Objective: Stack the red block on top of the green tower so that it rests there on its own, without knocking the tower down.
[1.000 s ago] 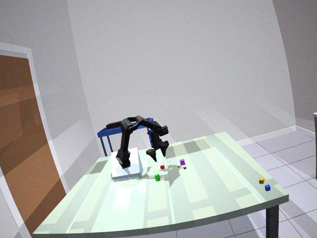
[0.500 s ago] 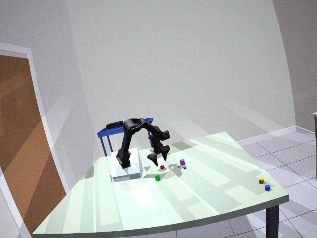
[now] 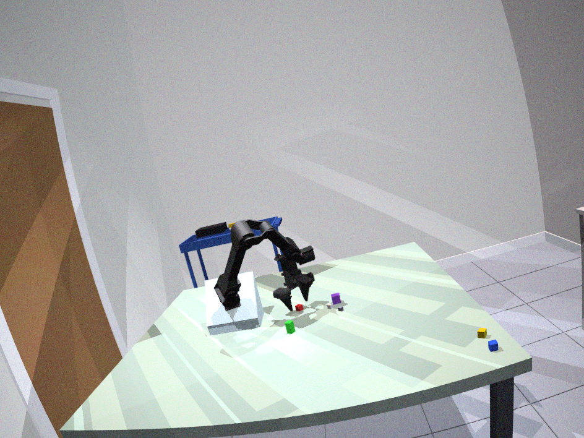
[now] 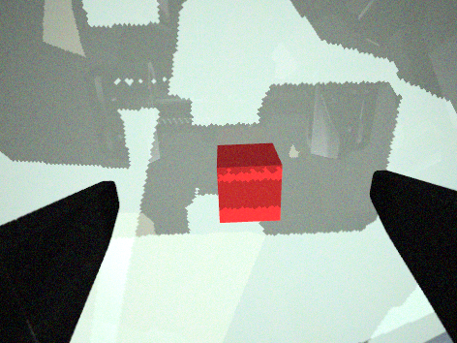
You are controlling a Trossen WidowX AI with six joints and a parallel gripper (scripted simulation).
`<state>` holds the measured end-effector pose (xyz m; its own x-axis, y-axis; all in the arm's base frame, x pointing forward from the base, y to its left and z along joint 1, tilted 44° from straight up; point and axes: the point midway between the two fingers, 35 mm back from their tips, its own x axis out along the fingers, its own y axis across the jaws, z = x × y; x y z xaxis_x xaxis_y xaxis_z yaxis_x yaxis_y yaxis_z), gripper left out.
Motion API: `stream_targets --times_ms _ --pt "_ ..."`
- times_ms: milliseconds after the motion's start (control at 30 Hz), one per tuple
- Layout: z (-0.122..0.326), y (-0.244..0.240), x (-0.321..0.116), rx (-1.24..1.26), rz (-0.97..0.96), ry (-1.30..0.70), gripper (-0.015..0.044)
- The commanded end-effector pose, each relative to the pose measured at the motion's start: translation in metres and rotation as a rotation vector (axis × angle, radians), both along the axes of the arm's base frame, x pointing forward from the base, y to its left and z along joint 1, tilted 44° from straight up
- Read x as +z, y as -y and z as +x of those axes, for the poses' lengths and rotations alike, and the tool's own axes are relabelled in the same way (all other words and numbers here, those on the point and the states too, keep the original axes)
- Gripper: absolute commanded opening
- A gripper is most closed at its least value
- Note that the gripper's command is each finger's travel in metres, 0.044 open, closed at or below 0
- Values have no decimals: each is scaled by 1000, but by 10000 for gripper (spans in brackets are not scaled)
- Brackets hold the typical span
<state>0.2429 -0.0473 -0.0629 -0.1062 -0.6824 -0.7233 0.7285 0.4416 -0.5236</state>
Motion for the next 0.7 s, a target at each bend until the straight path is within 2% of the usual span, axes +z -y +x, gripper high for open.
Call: stream_targets --times_ms 0,600,667 --pt "-2 6 -6 4 -6 -7 440" --pt "-2 7 -7 4 -6 -7 440" --pt "-2 7 -7 4 -6 -7 387"
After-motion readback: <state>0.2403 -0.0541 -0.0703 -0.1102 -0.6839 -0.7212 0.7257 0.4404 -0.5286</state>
